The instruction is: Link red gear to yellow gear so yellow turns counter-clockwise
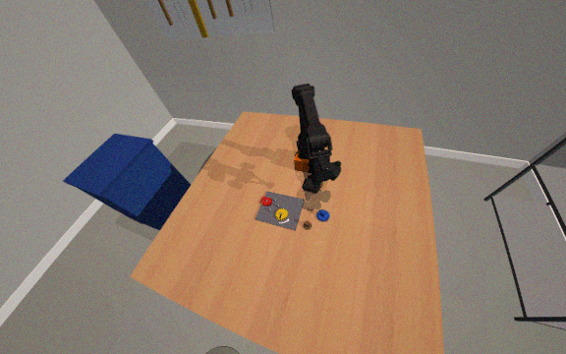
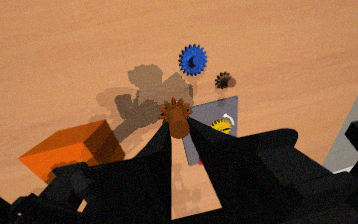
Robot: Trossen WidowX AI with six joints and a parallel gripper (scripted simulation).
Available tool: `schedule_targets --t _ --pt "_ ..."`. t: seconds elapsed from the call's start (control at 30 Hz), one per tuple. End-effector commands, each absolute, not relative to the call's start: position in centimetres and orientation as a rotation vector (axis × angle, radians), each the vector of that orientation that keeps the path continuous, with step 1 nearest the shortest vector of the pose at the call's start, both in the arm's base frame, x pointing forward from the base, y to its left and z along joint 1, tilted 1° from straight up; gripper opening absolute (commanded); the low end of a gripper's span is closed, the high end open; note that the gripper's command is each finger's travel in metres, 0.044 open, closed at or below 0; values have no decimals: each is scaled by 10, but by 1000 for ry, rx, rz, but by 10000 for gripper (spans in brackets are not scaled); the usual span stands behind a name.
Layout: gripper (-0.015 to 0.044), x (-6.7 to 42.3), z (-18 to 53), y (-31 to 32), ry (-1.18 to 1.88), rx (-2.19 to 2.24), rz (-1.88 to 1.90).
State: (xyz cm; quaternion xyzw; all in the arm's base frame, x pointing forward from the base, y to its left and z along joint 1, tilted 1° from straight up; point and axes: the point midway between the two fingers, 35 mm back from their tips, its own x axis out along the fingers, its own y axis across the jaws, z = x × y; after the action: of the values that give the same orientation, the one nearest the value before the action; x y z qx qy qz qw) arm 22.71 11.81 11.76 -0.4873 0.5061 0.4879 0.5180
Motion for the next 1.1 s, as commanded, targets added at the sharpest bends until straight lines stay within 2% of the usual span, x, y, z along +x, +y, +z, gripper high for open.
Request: schedule_targets --t 0.0,1.07 --pt "0 230 117 114 1213 -1169 1168" --pt "0 266 92 59 1214 -1175 1163"
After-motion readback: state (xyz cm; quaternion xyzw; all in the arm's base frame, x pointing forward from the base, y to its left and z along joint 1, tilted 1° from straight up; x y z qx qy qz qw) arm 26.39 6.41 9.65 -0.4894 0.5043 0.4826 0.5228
